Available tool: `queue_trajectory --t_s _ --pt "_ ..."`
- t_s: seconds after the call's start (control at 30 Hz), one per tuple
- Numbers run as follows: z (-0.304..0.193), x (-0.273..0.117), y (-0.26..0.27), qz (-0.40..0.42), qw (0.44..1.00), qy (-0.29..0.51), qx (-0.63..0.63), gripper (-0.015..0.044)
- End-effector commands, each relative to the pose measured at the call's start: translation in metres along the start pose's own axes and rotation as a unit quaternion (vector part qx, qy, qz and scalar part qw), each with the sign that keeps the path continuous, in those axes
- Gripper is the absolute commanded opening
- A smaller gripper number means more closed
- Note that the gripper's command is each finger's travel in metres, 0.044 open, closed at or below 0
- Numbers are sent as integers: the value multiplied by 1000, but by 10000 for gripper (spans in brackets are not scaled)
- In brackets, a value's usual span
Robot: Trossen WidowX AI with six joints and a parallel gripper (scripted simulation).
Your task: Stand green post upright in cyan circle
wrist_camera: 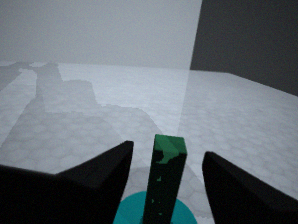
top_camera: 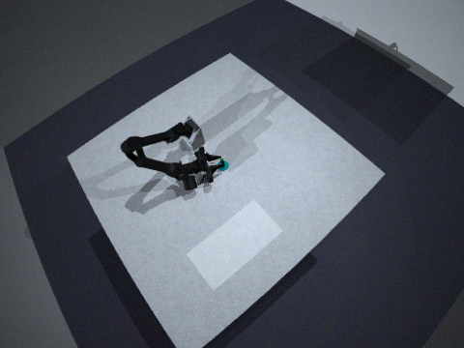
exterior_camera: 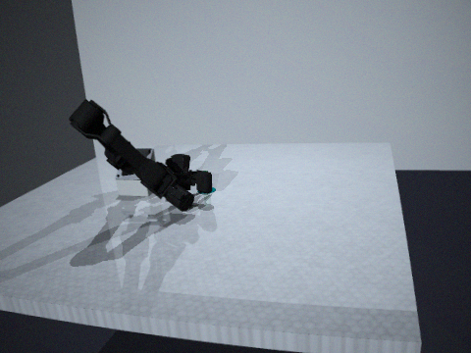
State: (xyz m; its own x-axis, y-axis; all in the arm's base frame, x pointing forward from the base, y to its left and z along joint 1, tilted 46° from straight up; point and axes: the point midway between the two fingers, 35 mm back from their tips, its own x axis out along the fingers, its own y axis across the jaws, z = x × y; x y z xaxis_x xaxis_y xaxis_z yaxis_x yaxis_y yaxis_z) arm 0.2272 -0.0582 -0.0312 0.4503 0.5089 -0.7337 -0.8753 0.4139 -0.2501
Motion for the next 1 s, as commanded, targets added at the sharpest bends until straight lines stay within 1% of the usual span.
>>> queue_trajectory --t_s 0.0,0.1,0.13,0.23,0.73,0.87,0.93,0.97 --pt "0 0 0 0 1000 1 -2 311" --pt "0 0 0 0 1000 1 -2 390" --pt "0 0 0 0 1000 1 -2 400" --pt "7 -1 -2 0 1000 2 -3 400" --pt "85 -10 -1 -4 1000 -4 -6 400" --pt "88 -11 0 -4 1000 -5 -6 400" --pt "88 -7 1 15 1000 13 12 400" --pt "87 -3 2 38 998 36 32 400"
